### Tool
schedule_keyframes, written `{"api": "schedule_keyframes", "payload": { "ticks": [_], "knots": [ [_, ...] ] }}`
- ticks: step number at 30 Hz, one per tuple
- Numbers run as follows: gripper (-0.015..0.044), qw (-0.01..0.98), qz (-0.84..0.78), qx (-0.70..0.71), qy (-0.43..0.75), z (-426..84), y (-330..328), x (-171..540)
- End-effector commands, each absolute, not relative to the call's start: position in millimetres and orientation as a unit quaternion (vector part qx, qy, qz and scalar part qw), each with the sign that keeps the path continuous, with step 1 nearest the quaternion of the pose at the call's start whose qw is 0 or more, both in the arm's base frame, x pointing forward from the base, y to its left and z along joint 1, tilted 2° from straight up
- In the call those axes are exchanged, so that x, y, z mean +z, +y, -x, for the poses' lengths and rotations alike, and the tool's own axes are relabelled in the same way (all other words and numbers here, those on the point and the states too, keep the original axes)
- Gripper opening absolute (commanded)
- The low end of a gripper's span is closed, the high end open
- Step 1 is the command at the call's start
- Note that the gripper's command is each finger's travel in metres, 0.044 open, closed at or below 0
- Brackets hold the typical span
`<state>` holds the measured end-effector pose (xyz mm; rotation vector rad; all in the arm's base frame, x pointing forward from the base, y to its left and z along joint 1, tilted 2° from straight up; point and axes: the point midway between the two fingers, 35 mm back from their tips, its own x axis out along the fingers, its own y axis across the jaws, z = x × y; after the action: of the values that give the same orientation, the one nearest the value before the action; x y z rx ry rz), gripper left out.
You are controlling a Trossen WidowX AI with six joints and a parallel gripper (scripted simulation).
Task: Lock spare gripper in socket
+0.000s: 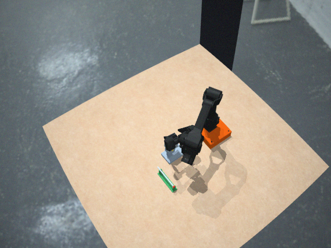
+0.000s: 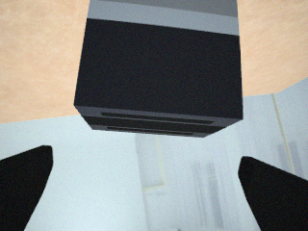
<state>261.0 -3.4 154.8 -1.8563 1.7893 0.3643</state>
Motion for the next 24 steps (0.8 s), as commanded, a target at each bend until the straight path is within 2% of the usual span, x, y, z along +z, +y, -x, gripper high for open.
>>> {"api": "schedule_keyframes", "payload": {
  "ticks": [1, 24],
  "knots": [
    [0.044, 0.267, 0.692, 0.139, 0.657, -259, -5, 164],
    [0.044, 0.294, 0.715, 0.15, 0.617, -258, -11, 206]
  ]
}}
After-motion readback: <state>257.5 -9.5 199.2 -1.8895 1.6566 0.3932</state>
